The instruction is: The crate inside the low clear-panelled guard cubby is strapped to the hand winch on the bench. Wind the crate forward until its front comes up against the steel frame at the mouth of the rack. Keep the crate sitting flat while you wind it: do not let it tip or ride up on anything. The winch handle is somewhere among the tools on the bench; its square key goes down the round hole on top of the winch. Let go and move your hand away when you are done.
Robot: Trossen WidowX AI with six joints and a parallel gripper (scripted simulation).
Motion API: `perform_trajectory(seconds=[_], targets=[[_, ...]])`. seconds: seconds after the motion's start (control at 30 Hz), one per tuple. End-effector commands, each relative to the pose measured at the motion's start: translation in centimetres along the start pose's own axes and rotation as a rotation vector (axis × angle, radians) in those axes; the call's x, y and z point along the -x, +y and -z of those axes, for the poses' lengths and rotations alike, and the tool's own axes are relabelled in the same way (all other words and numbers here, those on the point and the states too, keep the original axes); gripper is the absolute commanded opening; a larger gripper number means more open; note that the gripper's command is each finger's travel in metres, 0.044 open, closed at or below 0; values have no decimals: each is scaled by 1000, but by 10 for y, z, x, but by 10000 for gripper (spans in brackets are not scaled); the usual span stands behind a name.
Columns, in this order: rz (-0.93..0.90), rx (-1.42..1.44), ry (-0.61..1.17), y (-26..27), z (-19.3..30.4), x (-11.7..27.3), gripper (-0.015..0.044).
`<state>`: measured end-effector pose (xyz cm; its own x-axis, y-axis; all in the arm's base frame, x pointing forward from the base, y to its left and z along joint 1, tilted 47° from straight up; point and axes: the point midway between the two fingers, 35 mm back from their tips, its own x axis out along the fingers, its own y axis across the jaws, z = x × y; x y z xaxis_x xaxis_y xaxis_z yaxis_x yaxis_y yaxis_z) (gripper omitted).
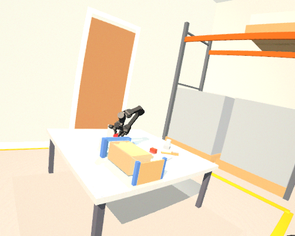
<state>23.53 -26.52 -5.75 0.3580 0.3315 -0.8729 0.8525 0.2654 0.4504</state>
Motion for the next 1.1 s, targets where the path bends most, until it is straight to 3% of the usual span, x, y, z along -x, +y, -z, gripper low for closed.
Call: perform_trajectory(seconds=[0.0,1.07], targets=[[-4,-16,28,0,17,4,0],[-3,-18,30,-15,61,25,0]])
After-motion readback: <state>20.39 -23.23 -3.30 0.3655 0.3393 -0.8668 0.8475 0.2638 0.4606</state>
